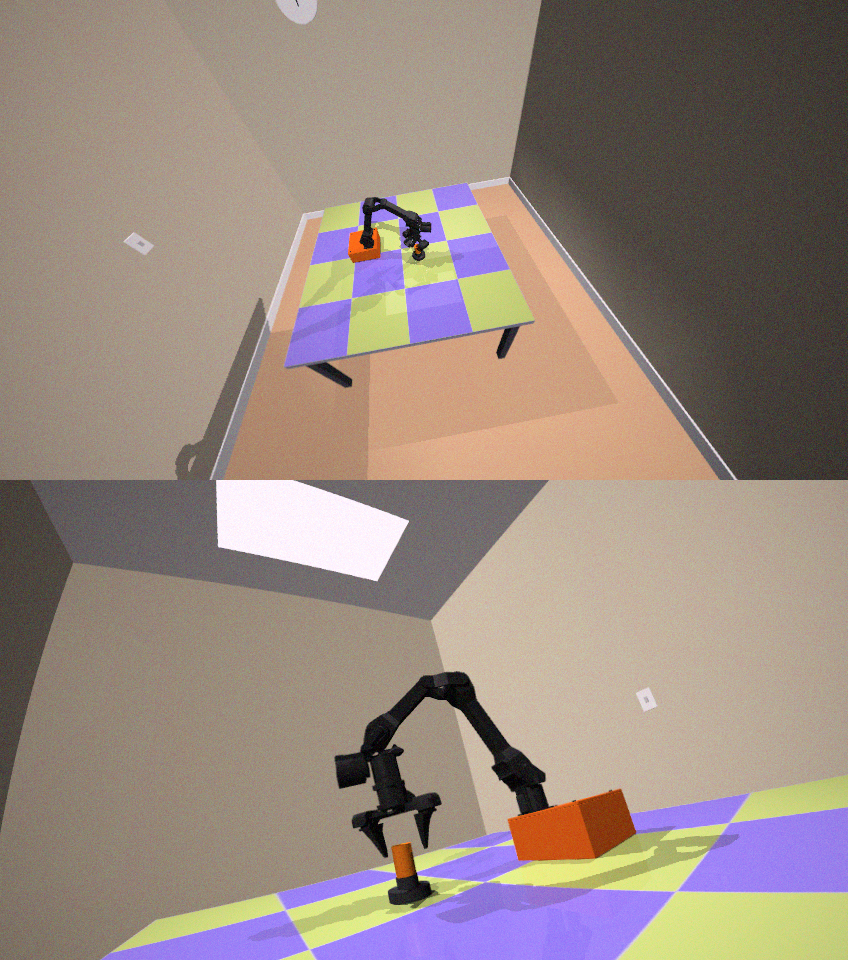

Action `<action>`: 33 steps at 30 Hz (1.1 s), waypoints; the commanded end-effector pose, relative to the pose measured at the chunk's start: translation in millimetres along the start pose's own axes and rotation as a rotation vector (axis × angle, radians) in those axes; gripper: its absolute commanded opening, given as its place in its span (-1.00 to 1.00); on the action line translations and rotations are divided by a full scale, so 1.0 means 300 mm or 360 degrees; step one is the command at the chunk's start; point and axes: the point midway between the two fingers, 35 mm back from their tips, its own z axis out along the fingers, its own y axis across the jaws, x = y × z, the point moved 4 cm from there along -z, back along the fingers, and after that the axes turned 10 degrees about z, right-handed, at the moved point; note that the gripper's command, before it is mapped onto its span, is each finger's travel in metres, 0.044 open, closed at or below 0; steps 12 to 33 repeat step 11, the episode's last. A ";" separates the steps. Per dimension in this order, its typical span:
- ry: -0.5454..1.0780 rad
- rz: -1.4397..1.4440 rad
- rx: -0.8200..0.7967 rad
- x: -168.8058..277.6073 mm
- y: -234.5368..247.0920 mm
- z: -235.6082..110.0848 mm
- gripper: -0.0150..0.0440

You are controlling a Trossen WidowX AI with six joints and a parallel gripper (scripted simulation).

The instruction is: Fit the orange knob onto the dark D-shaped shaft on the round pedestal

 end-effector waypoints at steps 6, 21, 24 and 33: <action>0.0055 0.0009 -0.0048 0.009 0.008 -0.209 1.00; 0.0055 0.0009 -0.0048 0.011 0.010 -0.209 1.00; 0.0055 0.0009 -0.0048 0.011 0.010 -0.209 1.00; 0.0055 0.0009 -0.0048 0.011 0.010 -0.209 1.00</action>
